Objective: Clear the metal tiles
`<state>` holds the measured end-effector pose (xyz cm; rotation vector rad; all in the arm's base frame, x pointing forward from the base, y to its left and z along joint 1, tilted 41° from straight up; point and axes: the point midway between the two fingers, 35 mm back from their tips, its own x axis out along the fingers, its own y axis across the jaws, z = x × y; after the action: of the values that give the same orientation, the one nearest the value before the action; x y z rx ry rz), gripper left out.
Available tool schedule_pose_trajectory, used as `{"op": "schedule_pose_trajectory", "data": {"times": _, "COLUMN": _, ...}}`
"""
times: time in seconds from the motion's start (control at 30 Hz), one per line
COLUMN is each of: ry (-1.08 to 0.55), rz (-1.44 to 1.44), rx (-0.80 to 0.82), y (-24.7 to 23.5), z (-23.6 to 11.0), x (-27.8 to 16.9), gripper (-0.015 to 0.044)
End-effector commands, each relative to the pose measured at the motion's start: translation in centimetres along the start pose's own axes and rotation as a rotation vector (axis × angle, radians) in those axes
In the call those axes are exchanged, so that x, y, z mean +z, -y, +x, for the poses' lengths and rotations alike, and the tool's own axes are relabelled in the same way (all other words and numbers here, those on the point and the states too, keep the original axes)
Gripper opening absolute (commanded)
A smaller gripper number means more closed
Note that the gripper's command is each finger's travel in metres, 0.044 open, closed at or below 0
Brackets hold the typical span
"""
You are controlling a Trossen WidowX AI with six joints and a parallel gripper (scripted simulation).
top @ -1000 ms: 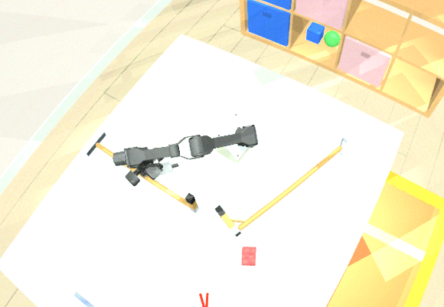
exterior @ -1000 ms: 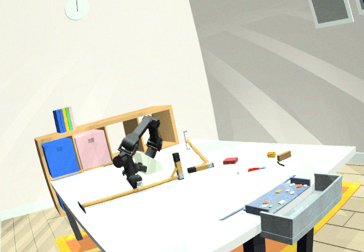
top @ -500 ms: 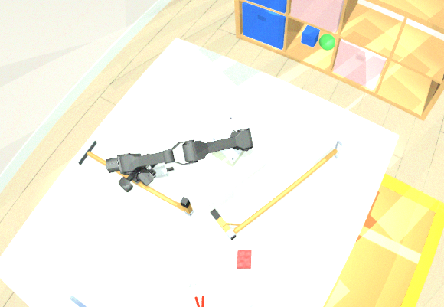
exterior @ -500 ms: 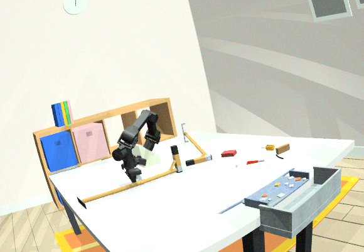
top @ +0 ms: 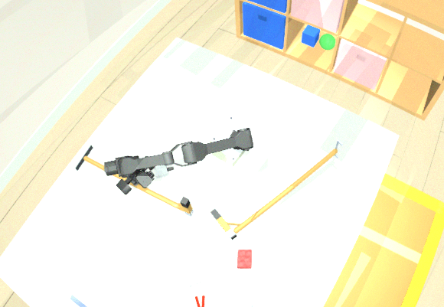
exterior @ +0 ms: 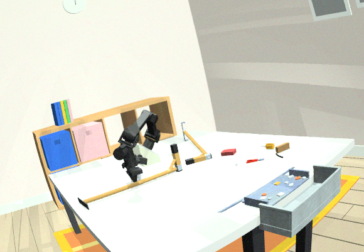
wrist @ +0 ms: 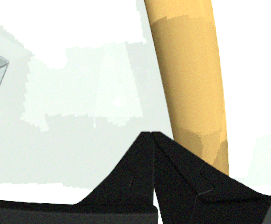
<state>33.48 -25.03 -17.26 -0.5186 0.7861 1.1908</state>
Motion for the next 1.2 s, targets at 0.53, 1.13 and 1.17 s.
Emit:
{"op": "schedule_pose_trajectory", "data": {"times": 0.53, "ry": -0.003, "rz": 0.0, "rx": 0.0, "y": 0.0, "z": -5.5, "x": -0.1, "gripper": 0.0}}
{"op": "schedule_pose_trajectory", "data": {"times": 1.13, "ry": -0.012, "rz": 0.318, "rx": -0.032, "y": -0.4, "z": -7.6, "x": -0.2, "gripper": 0.0}}
{"op": "schedule_pose_trajectory", "data": {"times": 1.17, "ry": -0.013, "rz": 0.344, "rx": -0.035, "y": -0.5, "z": -7.7, "x": -0.2, "gripper": 0.0}}
